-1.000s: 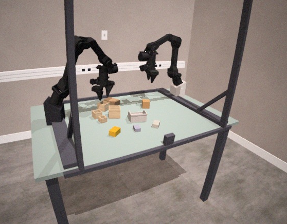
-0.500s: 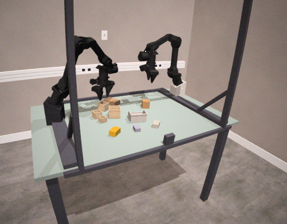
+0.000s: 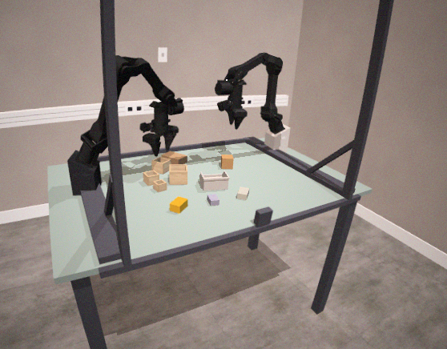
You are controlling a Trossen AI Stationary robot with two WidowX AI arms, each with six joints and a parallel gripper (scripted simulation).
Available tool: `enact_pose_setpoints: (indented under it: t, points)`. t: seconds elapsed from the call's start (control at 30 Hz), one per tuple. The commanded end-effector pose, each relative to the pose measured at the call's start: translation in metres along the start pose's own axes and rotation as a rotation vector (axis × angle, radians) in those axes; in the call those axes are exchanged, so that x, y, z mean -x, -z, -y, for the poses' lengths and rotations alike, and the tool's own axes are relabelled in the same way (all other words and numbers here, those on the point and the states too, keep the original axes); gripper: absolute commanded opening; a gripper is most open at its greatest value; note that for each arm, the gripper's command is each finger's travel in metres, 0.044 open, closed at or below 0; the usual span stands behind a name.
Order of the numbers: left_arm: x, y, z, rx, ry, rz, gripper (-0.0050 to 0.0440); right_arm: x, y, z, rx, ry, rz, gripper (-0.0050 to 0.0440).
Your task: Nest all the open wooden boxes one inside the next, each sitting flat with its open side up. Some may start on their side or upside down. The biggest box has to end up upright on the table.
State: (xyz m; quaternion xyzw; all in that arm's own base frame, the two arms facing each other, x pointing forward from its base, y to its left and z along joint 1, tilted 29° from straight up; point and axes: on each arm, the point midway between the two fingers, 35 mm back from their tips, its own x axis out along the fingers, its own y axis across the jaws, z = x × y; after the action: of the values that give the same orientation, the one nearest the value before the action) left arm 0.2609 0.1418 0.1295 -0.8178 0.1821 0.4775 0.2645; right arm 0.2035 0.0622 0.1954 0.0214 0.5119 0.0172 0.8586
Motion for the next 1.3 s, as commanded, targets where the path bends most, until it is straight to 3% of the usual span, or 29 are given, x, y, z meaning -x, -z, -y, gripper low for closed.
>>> enact_pose_setpoints:
  t: [0.0, 0.07, 0.27, 0.57, 0.63, 0.7, 1.13, 1.27]
  points:
    - [0.0047, 0.0024, 0.0028, -0.006, 0.018, -0.005, 0.0400, 0.0042, -0.0024, -0.0003, -0.002, -0.007, 0.017, 0.0400]
    - [0.0047, 0.0024, 0.0028, -0.006, 0.018, -0.005, 0.0400, 0.0042, -0.0024, -0.0003, -0.002, -0.007, 0.017, 0.0400]
    - [0.0046, 0.0022, 0.0025, -0.098, 0.017, -0.005, 0.0256, 0.0042, -0.0024, -0.0003, -0.002, -0.007, 0.017, 0.0400]
    - [0.0039, 0.0015, 0.0002, -0.628, 0.013, -0.004, 0.0040, 0.0042, -0.0024, -0.0003, -0.002, -0.007, 0.017, 0.0400]
    - [0.0039, 0.0015, 0.0002, -0.628, 0.013, -0.004, 0.0040, 0.0042, -0.0024, -0.0003, -0.002, -0.007, 0.017, 0.0400]
    - [0.0044, 0.0016, 0.0005, -0.798, 0.015, -0.003, 0.0000, 0.0042, -0.0024, -0.0003, -0.002, -0.007, 0.017, 0.0400]
    - [0.0042, 0.0008, -0.0001, -1.513, 0.014, 0.001, 0.0000, 0.0042, -0.0024, -0.0003, -0.002, -0.007, 0.017, 0.0400]
    - [0.0044, 0.0008, 0.0000, -1.594, 0.015, 0.002, -0.0001, 0.0042, -0.0024, -0.0003, -0.002, -0.007, 0.017, 0.0400]
